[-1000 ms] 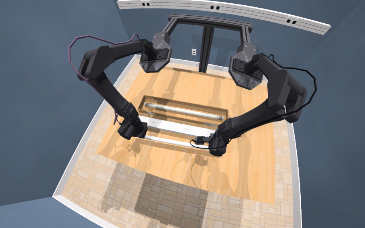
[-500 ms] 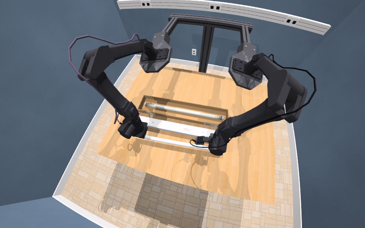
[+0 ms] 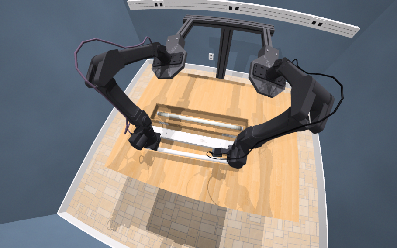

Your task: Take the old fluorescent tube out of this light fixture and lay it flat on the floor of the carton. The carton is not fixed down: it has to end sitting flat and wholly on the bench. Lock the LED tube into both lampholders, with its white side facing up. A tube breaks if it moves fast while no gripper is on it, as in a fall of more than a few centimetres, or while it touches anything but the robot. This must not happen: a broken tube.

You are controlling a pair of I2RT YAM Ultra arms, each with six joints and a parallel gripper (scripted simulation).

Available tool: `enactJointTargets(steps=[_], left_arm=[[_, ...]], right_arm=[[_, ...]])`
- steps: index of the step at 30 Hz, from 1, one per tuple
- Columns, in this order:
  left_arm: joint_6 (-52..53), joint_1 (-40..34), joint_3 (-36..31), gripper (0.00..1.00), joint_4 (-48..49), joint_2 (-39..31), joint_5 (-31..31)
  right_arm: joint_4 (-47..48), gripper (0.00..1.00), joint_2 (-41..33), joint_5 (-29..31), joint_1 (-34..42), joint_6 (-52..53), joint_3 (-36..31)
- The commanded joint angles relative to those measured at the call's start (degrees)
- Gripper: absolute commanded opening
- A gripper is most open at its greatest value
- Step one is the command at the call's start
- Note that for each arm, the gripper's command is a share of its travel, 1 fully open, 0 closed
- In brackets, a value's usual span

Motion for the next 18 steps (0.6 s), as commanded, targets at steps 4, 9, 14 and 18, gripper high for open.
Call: enactJointTargets(steps=[4,9,14,18], left_arm=[[1.1,-1.2,-1.7,0.11,1.5,-0.2,-0.7],[1.5,-1.3,-2.6,0.11,5.0,0.2,-1.0],[2.0,-1.3,-3.9,0.11,8.1,0.8,-1.3],[2.6,-1.4,-5.2,0.11,11.3,0.7,-1.5]], right_arm=[[2.3,0.11,-2.2,0.5,-0.1,-0.7,-1.3],[5.3,0.11,-2.4,0.3,-0.4,-1.1,-2.5],[8.3,0.11,-2.5,-0.2,-0.2,-1.5,-3.9],[11.4,0.11,-2.5,-0.6,-0.5,-2.0,-5.3]])
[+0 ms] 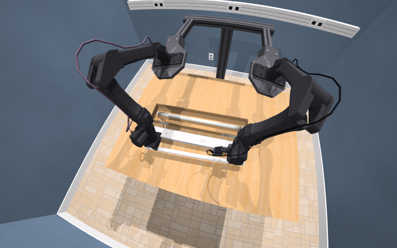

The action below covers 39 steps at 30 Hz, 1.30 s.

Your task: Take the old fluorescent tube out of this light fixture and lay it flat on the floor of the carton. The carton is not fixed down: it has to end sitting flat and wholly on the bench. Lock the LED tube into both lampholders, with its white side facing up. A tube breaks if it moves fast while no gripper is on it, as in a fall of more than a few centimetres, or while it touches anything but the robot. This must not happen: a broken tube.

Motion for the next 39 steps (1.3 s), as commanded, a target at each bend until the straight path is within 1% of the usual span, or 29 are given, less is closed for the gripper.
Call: enactJointTargets(steps=[1,2,4,9,13,16,18,19,21,23,27,28,30,32,34,38,39], left_arm=[[1.5,-1.2,-1.8,0.11,4.6,0.6,-0.9],[1.3,-1.1,-1.8,0.11,2.7,0.2,-0.7],[1.3,-1.1,-1.8,0.11,2.7,0.2,-0.7],[1.7,-1.3,-2.5,0.11,5.5,0.9,-0.9],[2.1,-1.2,-3.2,0.11,7.4,1.1,-1.1],[2.4,-1.3,-3.9,0.11,9.2,1.0,-1.2],[2.7,-1.4,-4.4,0.11,10.7,1.1,-1.3],[2.5,-1.3,-4.4,0.11,9.0,1.2,-1.2],[2.5,-1.3,-4.4,0.11,9.0,1.2,-1.2],[2.5,-1.4,-3.0,0.11,9.7,0.1,-1.2],[2.6,-1.4,-4.3,0.11,10.1,0.7,-1.2],[2.7,-1.4,-5.0,0.11,10.3,1.0,-1.2],[2.8,-1.4,-4.5,0.11,10.8,1.6,-1.3],[2.9,-1.4,-5.4,0.11,11.6,0.8,-1.3],[3.0,-1.0,-5.2,0.11,12.4,1.7,-1.4],[3.0,-1.1,-5.3,0.11,11.6,1.0,-1.4],[3.0,-0.7,-4.4,0.11,12.2,0.7,-1.4]], right_arm=[[4.9,0.11,-2.5,0.2,0.0,-1.0,-1.7],[3.1,0.11,-2.4,0.6,0.2,-0.9,-1.5],[3.1,0.11,-2.4,0.6,0.2,-0.9,-1.5],[5.8,0.11,-2.0,0.1,-0.5,-1.2,-2.5],[7.7,0.11,0.6,-0.6,-0.4,-1.4,-3.3],[9.5,0.11,-0.4,-0.6,-0.3,-1.6,-4.0],[10.9,0.11,1.2,-0.9,-0.6,-1.8,-4.6],[9.5,0.11,0.1,-0.1,-0.3,-1.7,-4.1],[9.5,0.11,0.1,-0.1,-0.3,-1.7,-4.1],[10.0,0.11,-1.8,-0.1,-0.2,-1.6,-4.0],[10.4,0.11,-1.6,-0.1,-0.4,-1.7,-4.7],[10.7,0.11,-0.8,-0.2,-0.5,-1.7,-3.9],[11.2,0.11,0.0,-0.2,-0.7,-1.8,-5.4],[11.9,0.11,1.4,-0.6,-0.6,-1.8,-5.3],[12.7,0.11,-0.4,-0.8,-0.2,-2.0,-5.5],[12.6,0.11,0.1,-0.4,-0.4,-1.9,-4.8],[12.6,0.11,0.2,-0.4,-0.3,-1.9,-4.8]])
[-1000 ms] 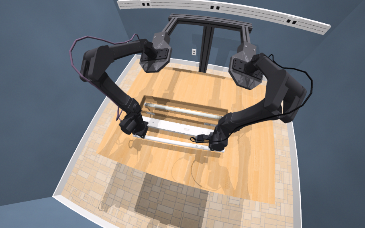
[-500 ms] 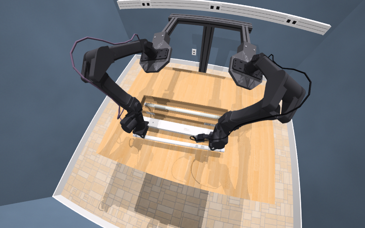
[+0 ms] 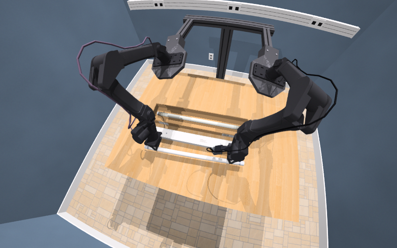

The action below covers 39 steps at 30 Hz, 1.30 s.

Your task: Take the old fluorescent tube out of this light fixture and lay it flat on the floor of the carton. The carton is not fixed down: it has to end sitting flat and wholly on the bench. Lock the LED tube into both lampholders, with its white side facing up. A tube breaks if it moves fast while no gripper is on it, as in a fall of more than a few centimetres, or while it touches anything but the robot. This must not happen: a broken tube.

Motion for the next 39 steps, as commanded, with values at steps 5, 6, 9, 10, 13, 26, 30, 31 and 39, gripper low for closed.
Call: enactJointTargets(steps=[5,6,9,10,13,26,30,31,39], left_arm=[[1.2,-0.8,-1.6,0.11,2.2,0.7,-0.5],[1.2,-1.0,-1.7,0.11,2.5,0.0,-0.6],[1.4,-0.9,-1.9,0.11,3.7,0.7,-0.6],[1.5,-1.1,-2.1,0.11,4.1,0.1,-0.7],[1.6,-1.2,-2.2,0.11,4.4,0.7,-0.7],[1.7,-0.2,0.5,0.11,4.0,1.6,-0.5],[1.7,0.9,0.9,0.11,4.5,2.1,0.2],[1.7,0.0,0.9,0.11,3.0,2.2,-0.4],[1.9,1.2,1.7,0.11,4.7,3.1,0.0]], right_arm=[[2.8,0.11,-0.6,0.1,-0.4,-0.6,-1.7],[3.1,0.11,-1.5,0.2,0.0,-0.7,-1.4],[4.3,0.11,-0.5,-0.2,-0.2,-0.8,-2.2],[4.7,0.11,0.4,-0.2,-0.4,-0.9,-1.9],[5.0,0.11,-0.2,0.2,-0.4,-0.9,-2.1],[5.1,0.11,1.0,0.1,-0.5,-0.9,0.3],[5.3,0.11,1.6,0.1,-0.2,-1.0,0.7],[5.2,0.11,1.3,0.1,-0.3,-1.0,1.0],[5.7,0.11,3.1,0.0,-0.5,-1.2,1.6]])
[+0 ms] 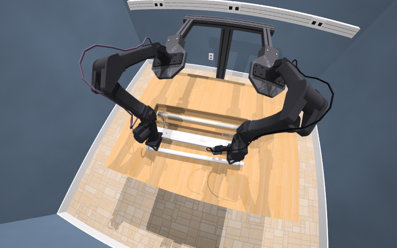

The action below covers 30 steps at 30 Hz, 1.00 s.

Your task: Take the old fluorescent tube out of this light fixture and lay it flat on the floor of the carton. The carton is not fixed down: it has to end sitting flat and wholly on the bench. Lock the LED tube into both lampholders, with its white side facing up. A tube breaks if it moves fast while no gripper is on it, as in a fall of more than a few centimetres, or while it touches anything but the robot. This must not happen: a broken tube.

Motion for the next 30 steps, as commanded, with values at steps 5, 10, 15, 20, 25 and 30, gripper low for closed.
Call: enactJointTargets(steps=[5,10,15,20,25,30], left_arm=[[1.0,0.6,1.8,0.11,1.5,1.5,0.2],[1.0,-0.2,2.0,0.11,-0.1,1.9,-0.2],[1.2,0.8,2.1,0.11,1.4,2.6,0.3],[1.4,0.3,2.9,0.11,1.8,3.3,0.4],[1.5,1.0,3.4,0.11,2.5,4.0,0.4],[1.5,-0.1,2.6,0.11,0.5,4.2,0.2]], right_arm=[[1.8,0.11,1.3,0.5,-0.2,-0.7,2.1],[1.8,0.11,0.8,0.5,-0.1,-0.7,2.4],[2.2,0.11,2.3,0.4,-0.6,-0.8,2.6],[2.5,0.11,2.7,0.3,-1.0,-0.9,3.0],[2.7,0.11,3.8,0.2,-0.4,-0.9,3.7],[2.6,0.11,2.1,0.3,-0.4,-0.8,3.9]])
